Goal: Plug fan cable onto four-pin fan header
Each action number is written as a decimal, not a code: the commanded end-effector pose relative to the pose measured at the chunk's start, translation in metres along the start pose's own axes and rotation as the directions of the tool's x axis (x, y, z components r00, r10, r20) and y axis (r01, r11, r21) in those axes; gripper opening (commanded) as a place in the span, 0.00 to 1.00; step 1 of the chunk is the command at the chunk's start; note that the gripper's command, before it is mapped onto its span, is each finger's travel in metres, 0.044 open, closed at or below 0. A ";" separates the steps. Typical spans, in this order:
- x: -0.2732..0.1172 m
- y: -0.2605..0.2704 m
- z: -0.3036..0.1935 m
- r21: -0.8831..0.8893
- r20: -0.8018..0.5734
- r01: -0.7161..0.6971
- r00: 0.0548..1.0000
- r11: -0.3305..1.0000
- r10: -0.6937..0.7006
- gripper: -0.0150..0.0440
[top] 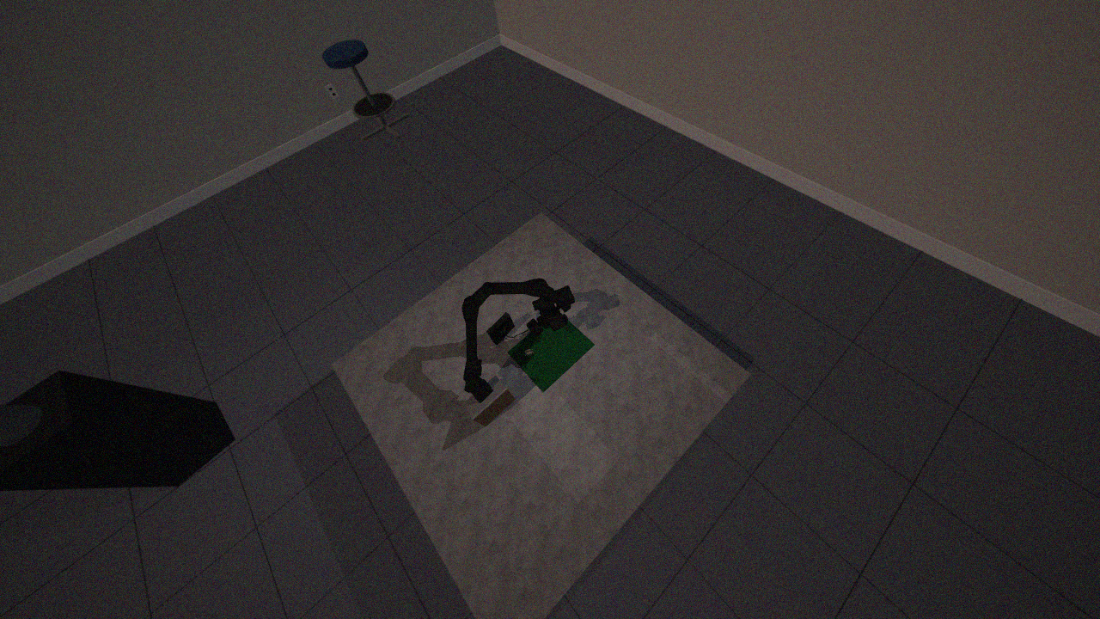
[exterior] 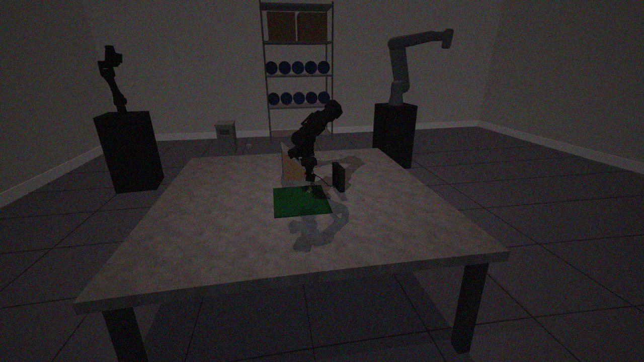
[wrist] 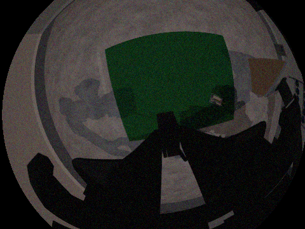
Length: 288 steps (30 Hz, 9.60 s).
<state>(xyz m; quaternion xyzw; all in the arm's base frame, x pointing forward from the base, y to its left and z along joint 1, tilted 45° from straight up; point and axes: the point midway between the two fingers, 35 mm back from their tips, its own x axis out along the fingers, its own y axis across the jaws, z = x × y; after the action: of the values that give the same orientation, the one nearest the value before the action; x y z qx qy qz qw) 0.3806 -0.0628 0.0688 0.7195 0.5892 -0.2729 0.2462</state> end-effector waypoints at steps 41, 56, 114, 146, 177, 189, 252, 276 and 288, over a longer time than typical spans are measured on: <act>0.036 0.026 -0.048 -0.391 0.288 0.203 0.953 0.898 -0.091 0.25; 0.047 0.021 -0.044 -0.348 0.481 0.272 0.873 0.897 -0.078 0.25; 0.048 0.022 -0.066 -0.351 0.894 0.146 0.346 0.925 0.285 0.25; 0.039 0.021 -0.085 -0.423 0.893 0.066 0.202 0.904 0.403 0.25; 0.052 0.019 -0.090 -0.426 0.891 0.055 0.200 0.903 0.408 0.25; 0.063 0.018 -0.091 -0.426 0.891 0.054 0.201 0.903 0.408 0.25; 0.118 0.015 -0.090 -0.425 0.891 0.054 0.203 0.904 0.407 0.25; 0.130 0.013 -0.089 -0.421 0.892 0.065 0.209 0.905 0.401 0.25; 0.130 0.013 -0.089 -0.421 0.892 0.065 0.209 0.905 0.401 0.25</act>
<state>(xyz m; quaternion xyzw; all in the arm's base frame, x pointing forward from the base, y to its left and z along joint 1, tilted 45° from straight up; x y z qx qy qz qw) 0.4232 0.0884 0.0457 0.3935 0.2632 -0.5128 0.7162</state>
